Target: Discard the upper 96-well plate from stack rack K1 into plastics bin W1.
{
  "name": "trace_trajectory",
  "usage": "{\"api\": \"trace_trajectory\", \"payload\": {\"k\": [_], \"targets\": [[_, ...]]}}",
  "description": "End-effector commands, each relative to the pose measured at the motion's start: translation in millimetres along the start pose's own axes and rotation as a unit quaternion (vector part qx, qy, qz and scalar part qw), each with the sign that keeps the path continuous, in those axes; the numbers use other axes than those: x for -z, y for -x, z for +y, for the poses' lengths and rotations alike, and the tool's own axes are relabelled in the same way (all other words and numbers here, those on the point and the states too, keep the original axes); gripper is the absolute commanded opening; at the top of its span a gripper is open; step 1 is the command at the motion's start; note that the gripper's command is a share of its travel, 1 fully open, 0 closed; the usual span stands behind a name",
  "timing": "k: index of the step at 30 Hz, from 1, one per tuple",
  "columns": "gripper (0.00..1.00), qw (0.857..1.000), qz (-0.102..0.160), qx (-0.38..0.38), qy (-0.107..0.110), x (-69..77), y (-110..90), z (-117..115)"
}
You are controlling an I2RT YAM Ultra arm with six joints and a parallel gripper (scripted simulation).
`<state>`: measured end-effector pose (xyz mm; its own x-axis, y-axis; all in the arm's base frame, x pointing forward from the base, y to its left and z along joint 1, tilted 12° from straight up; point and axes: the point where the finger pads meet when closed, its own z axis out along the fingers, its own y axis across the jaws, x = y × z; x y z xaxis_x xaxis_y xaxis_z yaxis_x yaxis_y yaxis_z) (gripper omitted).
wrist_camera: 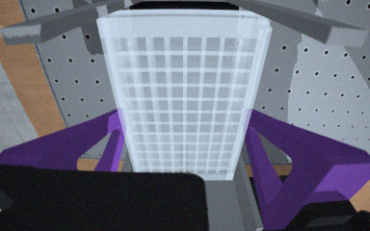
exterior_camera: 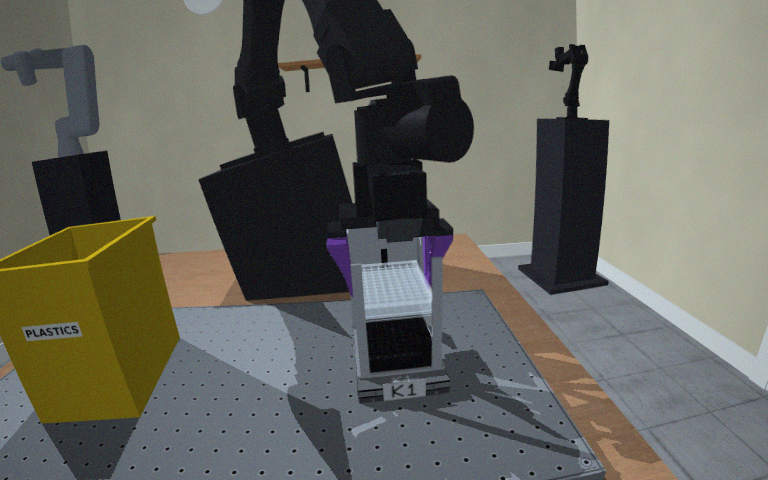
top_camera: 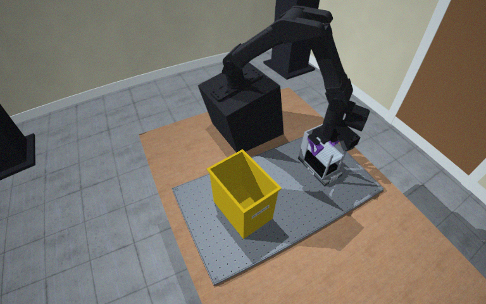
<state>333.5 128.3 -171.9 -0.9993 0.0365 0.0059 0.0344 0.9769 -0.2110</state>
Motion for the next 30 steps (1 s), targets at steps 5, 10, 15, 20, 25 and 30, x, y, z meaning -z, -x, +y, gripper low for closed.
{"api": "trace_trajectory", "payload": {"k": [5,10,15,20,25,30], "targets": [[0.0,1.0,-0.011,-0.001,0.004,22.2,5.7,2.0],[0.0,1.0,-0.011,-0.001,0.004,28.9,5.6,2.0],[0.0,1.0,-0.011,-0.001,0.004,35.6,5.5,1.9],[0.0,1.0,-0.011,-0.001,0.004,43.9,5.3,1.9],[0.0,1.0,-0.011,-0.001,0.004,52.3,5.1,1.8],[0.0,1.0,-0.011,-0.001,0.004,57.3,5.1,1.8]]}}
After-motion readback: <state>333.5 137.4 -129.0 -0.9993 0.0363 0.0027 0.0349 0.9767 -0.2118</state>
